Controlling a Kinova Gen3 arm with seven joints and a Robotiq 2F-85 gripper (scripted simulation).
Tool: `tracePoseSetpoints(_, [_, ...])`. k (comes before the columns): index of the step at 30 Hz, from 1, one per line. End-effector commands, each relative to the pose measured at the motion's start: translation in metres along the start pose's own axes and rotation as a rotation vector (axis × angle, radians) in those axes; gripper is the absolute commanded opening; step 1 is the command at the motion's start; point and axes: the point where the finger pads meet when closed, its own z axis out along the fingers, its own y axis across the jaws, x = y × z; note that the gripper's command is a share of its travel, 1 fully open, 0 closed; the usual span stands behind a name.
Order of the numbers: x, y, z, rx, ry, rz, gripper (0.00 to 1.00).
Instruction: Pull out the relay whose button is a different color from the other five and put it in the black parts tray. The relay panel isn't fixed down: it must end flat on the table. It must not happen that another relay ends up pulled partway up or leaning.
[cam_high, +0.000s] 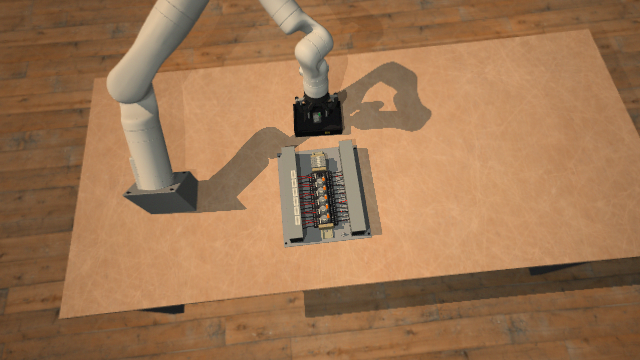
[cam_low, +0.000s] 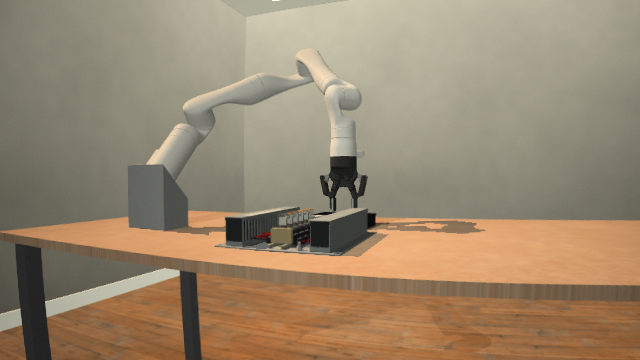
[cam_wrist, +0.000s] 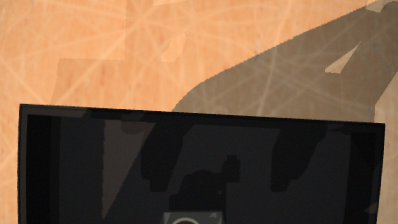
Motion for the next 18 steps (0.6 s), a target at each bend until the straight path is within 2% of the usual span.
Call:
tracePoseSetpoints(1, [-0.0001,0.0006,-0.0015,-0.002,0.0,0.0,0.61])
tracePoseSetpoints(18, [-0.0001,0.0006,-0.0077,-0.002,0.0,0.0,0.61])
